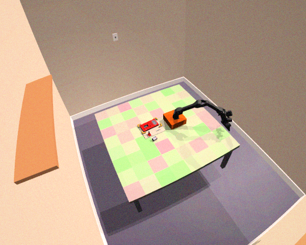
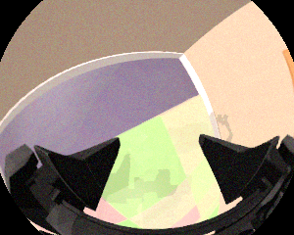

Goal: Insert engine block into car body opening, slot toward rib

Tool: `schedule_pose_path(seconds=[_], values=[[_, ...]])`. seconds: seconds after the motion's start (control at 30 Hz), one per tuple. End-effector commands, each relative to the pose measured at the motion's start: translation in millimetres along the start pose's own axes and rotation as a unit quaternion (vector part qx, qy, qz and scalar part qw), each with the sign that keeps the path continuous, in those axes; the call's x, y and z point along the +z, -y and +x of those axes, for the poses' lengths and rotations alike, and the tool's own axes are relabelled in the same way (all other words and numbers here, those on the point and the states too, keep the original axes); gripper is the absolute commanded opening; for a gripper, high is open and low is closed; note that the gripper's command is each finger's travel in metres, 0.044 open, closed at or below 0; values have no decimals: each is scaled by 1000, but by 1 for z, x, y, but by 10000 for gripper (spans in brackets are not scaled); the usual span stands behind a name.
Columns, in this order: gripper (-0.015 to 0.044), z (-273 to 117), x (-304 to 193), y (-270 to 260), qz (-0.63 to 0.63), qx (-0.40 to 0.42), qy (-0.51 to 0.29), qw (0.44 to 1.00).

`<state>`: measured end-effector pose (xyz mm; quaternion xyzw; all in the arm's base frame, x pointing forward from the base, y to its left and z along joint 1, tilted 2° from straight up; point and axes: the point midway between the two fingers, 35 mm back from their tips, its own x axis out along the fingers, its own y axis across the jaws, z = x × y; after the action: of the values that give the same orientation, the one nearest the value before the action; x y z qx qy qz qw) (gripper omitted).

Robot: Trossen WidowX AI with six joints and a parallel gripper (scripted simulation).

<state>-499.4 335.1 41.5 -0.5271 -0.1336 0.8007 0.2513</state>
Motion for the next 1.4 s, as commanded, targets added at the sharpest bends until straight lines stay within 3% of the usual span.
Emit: schedule_pose_path(seconds=[0.0,0.33,0.73,1.37], values=[[440,9,-42,50,57,-4,-37,998],[440,12,-149,149,166,-19,-102,981],[440,-13,-285,228,306,-48,-170,935],[440,-112,-508,268,556,-84,-266,783]])
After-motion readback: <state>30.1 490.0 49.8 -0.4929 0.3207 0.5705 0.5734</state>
